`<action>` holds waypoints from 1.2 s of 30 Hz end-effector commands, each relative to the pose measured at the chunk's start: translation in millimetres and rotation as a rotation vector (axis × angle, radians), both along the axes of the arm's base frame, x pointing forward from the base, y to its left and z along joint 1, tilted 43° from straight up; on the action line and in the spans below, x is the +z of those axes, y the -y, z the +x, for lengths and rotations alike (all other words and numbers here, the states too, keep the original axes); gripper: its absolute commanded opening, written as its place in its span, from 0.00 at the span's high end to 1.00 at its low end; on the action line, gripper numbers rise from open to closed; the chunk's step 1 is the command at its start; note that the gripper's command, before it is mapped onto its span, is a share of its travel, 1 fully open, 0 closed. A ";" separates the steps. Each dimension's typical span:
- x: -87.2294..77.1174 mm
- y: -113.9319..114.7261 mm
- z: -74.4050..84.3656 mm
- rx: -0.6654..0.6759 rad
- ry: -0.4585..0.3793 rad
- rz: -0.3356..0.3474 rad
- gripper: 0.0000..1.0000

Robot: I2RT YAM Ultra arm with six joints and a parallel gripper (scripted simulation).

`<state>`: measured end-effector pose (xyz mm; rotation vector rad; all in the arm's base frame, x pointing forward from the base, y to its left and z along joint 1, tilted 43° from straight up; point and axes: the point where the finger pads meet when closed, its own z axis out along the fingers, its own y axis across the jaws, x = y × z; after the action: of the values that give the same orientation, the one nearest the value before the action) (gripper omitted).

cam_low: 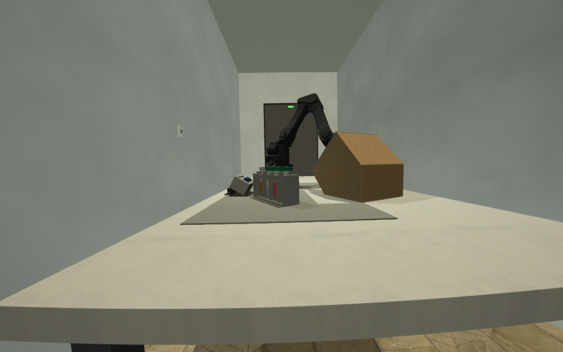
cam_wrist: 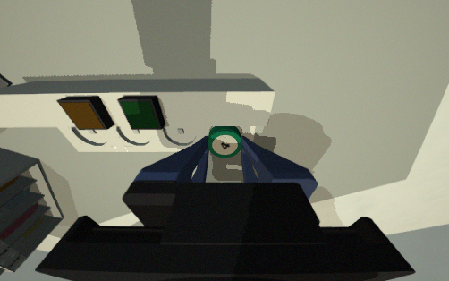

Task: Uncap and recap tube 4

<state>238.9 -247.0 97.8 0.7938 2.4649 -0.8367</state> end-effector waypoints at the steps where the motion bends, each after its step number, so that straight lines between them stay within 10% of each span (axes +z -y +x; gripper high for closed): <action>1: 14.5 0.2 11.3 0.026 0.038 -0.022 1.00; 36: -5.9 1.3 1.6 0.019 0.002 0.001 1.00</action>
<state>238.3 -250.6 95.1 0.7943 2.4629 -0.8372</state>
